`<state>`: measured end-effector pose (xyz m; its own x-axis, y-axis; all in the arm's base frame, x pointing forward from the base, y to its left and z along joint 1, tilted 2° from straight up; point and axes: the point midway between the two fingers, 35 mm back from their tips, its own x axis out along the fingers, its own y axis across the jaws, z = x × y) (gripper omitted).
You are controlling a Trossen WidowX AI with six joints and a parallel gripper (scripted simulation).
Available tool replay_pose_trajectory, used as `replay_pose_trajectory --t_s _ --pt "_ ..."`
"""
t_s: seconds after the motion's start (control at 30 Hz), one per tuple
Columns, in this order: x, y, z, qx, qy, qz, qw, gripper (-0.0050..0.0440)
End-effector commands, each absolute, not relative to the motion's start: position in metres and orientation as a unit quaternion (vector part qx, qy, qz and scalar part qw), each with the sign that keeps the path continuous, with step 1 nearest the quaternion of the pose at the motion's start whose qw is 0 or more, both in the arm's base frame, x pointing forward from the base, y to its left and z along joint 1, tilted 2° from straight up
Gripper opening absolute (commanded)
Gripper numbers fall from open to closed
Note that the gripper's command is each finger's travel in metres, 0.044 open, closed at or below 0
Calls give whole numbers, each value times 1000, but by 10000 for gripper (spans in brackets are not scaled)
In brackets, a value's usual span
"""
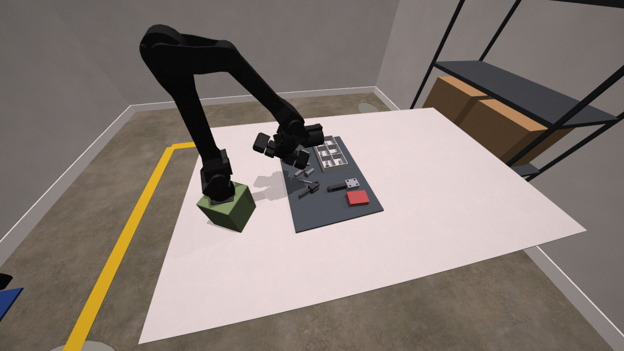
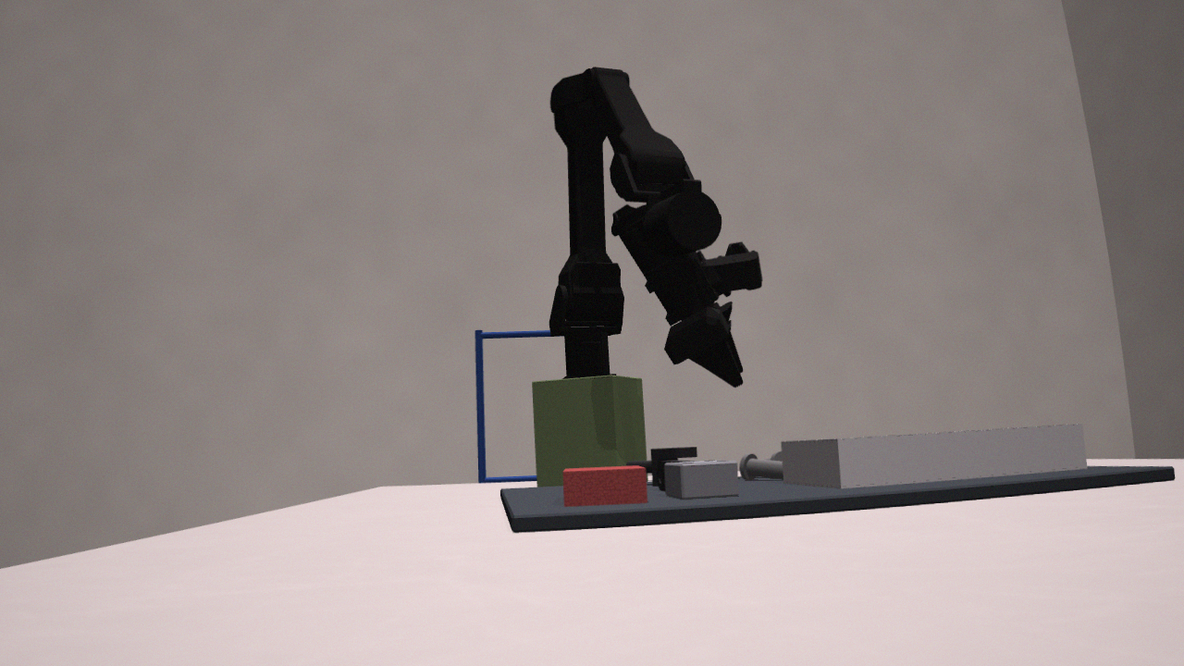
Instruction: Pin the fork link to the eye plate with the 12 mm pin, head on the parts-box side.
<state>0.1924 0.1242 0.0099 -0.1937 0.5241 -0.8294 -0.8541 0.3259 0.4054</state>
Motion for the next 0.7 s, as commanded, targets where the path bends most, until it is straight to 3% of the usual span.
replay_pose_trajectory --t_s 0.0,0.03,0.1,0.17,0.53,0.67 --pt "197 99 -12 -134 610 448 639 64" --pt "199 93 -16 -129 624 421 646 40" --pt "199 93 -16 -129 624 421 646 40" --pt "203 77 -26 -106 662 331 664 0" --pt "216 15 -50 -11 698 6 716 0" --pt "216 13 -51 -8 697 -3 717 0"
